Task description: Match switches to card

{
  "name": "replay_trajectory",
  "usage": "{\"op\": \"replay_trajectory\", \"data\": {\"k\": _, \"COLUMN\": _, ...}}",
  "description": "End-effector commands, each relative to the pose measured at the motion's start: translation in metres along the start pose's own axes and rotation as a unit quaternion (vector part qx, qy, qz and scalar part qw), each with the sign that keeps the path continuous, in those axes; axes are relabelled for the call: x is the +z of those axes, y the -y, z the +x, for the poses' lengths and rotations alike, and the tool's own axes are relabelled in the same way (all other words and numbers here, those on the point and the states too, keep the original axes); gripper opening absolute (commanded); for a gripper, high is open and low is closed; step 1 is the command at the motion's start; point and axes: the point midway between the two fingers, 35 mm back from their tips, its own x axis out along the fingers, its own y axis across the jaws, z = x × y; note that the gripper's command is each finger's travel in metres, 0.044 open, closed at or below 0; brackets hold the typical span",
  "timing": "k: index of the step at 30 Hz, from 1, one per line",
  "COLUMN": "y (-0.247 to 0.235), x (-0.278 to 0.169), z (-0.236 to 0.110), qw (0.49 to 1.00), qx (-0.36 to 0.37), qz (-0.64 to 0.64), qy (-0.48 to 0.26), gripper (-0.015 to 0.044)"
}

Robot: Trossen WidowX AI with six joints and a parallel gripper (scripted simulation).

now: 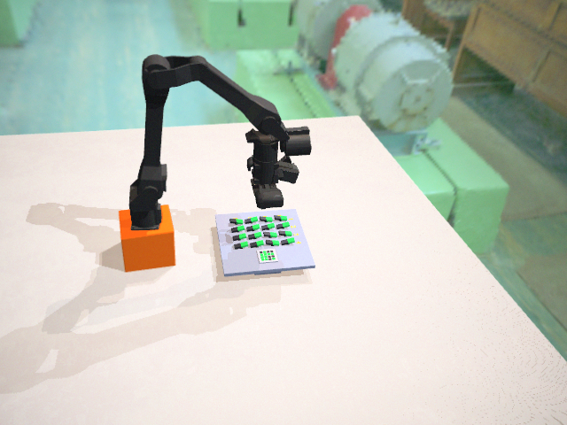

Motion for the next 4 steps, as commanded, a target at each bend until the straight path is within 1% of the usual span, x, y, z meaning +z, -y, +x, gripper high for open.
{"op": "replay_trajectory", "data": {"k": 1, "y": 0.0009, "x": -0.0017, "z": 0.0005, "qw": 1.0, "qx": -0.001, "qz": -0.003, "qy": -0.002, "gripper": 0.0}}
{"op": "replay_trajectory", "data": {"k": 4, "y": 0.0009, "x": -0.0017, "z": 0.0005, "qw": 1.0, "qx": -0.001, "qz": -0.003, "qy": -0.002, "gripper": 0.0}}
